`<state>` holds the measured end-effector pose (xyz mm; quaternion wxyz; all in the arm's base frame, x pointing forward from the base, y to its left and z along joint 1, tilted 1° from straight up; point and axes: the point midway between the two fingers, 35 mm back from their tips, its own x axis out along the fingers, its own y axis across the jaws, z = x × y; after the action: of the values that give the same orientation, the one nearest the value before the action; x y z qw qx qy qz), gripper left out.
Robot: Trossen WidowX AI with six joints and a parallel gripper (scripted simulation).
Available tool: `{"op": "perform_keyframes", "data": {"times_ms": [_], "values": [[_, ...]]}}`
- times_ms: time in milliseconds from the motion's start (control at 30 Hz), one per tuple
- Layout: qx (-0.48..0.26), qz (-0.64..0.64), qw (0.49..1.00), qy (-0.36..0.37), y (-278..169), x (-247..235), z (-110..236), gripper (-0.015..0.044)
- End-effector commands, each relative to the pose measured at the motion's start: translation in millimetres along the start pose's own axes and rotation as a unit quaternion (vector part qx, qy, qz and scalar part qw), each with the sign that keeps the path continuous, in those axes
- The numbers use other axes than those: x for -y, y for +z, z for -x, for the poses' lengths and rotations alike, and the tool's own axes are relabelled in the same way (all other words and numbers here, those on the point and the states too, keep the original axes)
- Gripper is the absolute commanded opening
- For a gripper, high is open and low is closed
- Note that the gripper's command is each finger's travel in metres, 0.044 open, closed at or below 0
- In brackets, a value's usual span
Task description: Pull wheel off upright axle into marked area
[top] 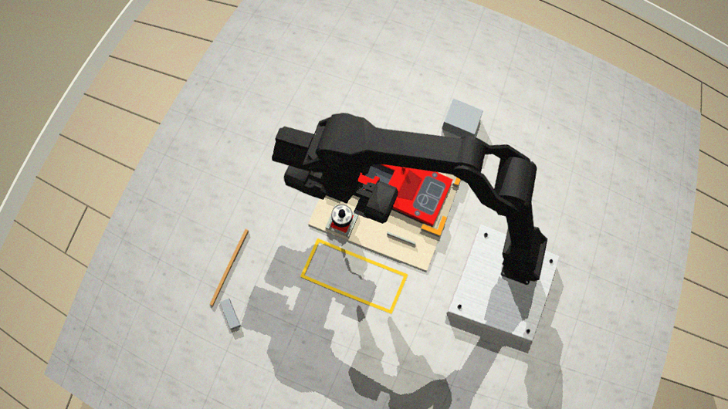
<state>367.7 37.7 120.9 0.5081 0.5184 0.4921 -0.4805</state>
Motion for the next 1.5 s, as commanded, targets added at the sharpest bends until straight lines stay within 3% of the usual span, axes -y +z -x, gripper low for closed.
{"op": "perform_keyframes", "data": {"times_ms": [0, 300, 467, 600, 867, 1067, 1467], "values": [[0.002, -0.002, 1.000, -0.004, -0.5, 0.6, -20.3, 0.0300], [0.002, -0.002, 1.000, -0.005, -0.6, 3.2, -63.7, 0.0300], [0.002, -0.002, 1.000, -0.005, -0.5, 3.5, -66.5, 0.0300], [0.001, -0.001, 1.000, -0.006, -1.0, 2.9, -63.0, 0.0195], [0.001, -0.001, 1.000, -0.006, -1.0, 2.9, -63.0, 0.0142], [0.001, -0.001, 1.000, -0.006, -1.0, 2.8, -61.8, 0.0000], [0.001, -0.001, 1.000, -0.006, -1.0, 2.6, -57.9, 0.0000]]}}
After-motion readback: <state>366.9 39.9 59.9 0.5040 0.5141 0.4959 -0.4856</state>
